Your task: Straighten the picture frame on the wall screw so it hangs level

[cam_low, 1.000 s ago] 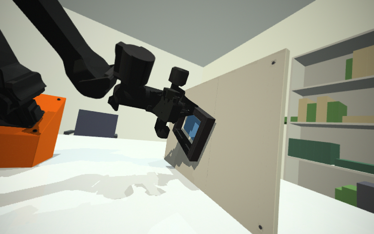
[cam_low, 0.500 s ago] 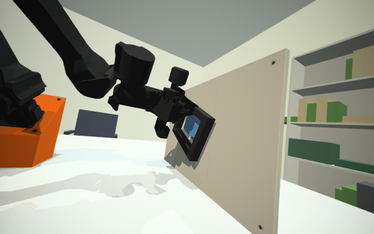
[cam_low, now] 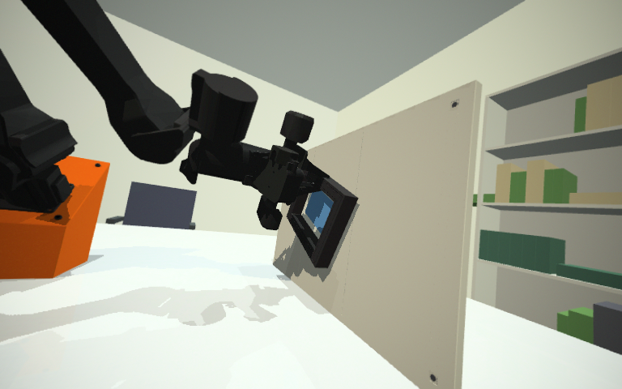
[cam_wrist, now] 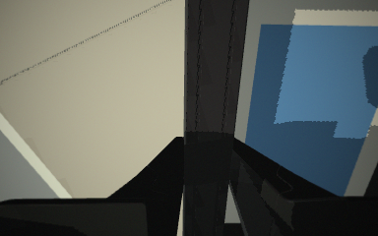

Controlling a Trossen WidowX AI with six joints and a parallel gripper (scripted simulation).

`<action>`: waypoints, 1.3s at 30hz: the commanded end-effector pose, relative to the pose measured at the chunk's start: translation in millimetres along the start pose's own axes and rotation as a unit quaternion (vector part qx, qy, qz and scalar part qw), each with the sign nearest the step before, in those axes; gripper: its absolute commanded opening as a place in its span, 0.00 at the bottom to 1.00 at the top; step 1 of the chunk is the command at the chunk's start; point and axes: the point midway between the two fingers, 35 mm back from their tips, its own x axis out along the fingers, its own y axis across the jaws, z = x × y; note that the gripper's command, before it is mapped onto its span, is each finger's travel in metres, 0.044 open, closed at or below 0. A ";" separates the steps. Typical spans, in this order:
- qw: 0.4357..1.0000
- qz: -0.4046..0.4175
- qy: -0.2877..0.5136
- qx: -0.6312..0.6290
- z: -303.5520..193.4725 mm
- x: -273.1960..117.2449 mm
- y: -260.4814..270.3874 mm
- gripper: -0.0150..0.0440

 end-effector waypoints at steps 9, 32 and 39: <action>1.000 0.003 0.003 0.003 -2.2 0.1 1.1 0.25; 1.000 0.003 0.002 0.002 -1.1 0.2 -5.5 0.25; 1.000 0.001 -0.001 0.000 -0.1 0.3 -4.7 0.25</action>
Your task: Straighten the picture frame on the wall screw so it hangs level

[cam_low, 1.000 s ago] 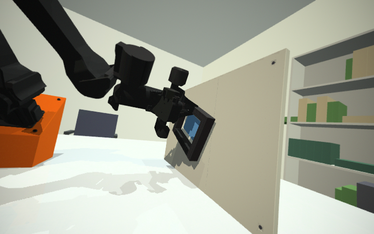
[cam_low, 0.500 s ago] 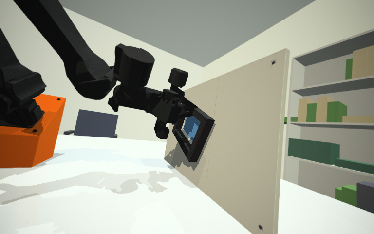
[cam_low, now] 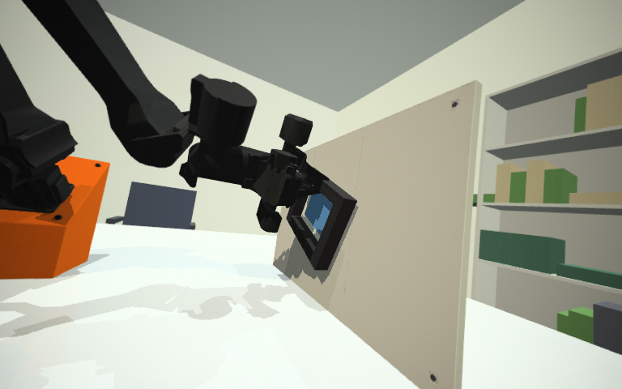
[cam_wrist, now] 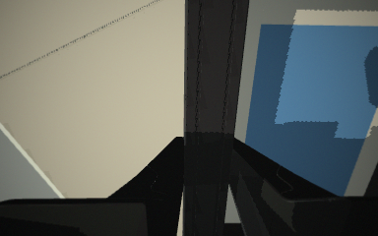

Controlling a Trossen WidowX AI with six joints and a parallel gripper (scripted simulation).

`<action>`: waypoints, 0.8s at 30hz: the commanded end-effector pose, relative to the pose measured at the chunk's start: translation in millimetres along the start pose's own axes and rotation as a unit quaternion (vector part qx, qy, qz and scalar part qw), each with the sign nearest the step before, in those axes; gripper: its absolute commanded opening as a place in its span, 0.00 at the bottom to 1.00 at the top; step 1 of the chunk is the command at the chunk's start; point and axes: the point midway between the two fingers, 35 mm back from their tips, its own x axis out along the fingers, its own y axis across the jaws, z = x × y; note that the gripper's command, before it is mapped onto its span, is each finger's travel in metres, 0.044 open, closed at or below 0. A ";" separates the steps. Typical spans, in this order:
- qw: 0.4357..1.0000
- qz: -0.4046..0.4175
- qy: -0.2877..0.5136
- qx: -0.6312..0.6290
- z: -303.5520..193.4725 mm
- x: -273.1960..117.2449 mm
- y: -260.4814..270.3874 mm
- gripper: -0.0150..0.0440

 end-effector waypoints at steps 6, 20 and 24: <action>1.000 0.000 0.000 -0.003 0.0 0.0 -0.5 0.25; 0.999 0.000 0.000 -0.050 -0.3 0.0 0.0 0.25; 0.998 0.000 0.000 -0.060 -0.5 0.0 0.1 0.25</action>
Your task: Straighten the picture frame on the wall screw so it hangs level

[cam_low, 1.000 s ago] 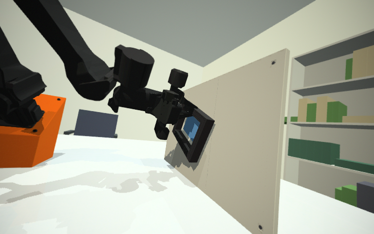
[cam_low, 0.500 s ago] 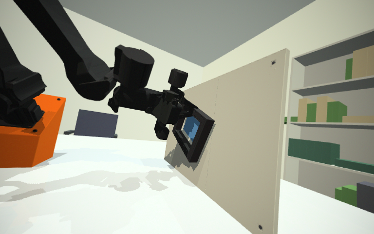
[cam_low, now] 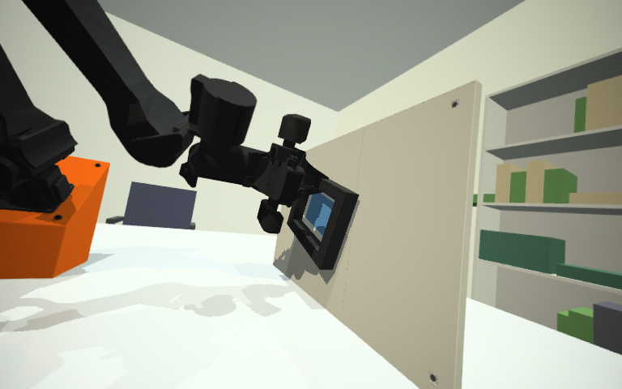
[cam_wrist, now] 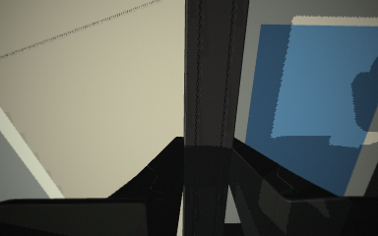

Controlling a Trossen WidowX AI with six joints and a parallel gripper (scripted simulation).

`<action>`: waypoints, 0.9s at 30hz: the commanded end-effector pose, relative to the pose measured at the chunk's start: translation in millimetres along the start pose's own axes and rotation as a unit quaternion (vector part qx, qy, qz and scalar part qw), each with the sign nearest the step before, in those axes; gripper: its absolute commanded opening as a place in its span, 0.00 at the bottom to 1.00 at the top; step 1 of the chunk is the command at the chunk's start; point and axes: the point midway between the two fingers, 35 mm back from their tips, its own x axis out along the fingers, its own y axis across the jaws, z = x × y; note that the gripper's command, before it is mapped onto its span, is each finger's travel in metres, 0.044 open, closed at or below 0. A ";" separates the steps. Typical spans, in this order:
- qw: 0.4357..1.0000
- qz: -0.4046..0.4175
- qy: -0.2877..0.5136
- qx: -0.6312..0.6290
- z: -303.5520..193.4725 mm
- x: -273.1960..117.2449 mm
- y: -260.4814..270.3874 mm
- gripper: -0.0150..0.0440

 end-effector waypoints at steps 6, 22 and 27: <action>1.000 -0.001 -0.001 -0.025 0.0 -0.1 0.1 0.25; 0.998 0.000 -0.001 -0.067 -0.3 -0.1 0.9 0.25; 0.997 0.000 -0.001 -0.080 -0.4 -0.1 1.2 0.25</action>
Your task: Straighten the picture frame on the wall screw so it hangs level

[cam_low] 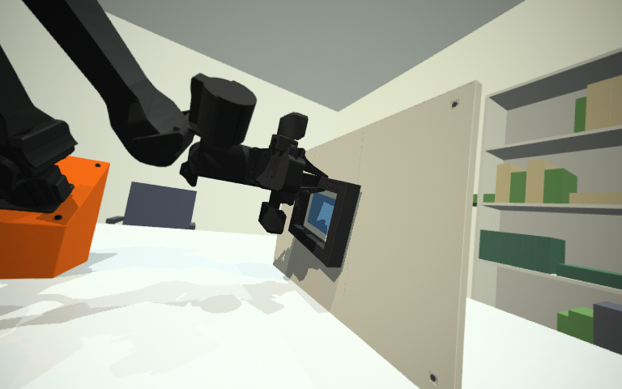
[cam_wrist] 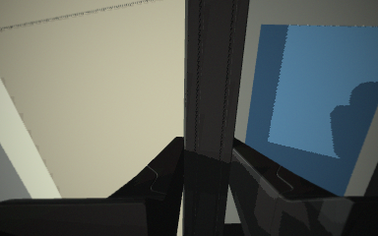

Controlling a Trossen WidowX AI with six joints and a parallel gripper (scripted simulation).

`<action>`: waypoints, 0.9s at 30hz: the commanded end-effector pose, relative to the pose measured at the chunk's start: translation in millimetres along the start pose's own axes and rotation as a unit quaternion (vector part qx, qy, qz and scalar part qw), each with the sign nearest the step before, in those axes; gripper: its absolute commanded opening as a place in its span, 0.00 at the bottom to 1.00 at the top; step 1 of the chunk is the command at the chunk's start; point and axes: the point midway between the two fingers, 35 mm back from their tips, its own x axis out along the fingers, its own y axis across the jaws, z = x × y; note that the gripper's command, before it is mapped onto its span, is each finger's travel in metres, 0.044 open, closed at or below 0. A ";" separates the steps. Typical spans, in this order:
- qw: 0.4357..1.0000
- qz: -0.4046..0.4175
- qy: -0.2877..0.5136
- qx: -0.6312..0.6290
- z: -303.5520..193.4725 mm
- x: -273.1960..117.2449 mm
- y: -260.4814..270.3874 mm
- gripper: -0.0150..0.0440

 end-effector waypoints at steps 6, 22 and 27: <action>1.000 -0.001 -0.001 -0.025 0.0 -0.1 0.1 0.25; 0.998 -0.001 -0.001 -0.067 -0.3 -0.1 0.9 0.25; 0.997 -0.001 -0.001 -0.080 -0.4 -0.1 1.2 0.25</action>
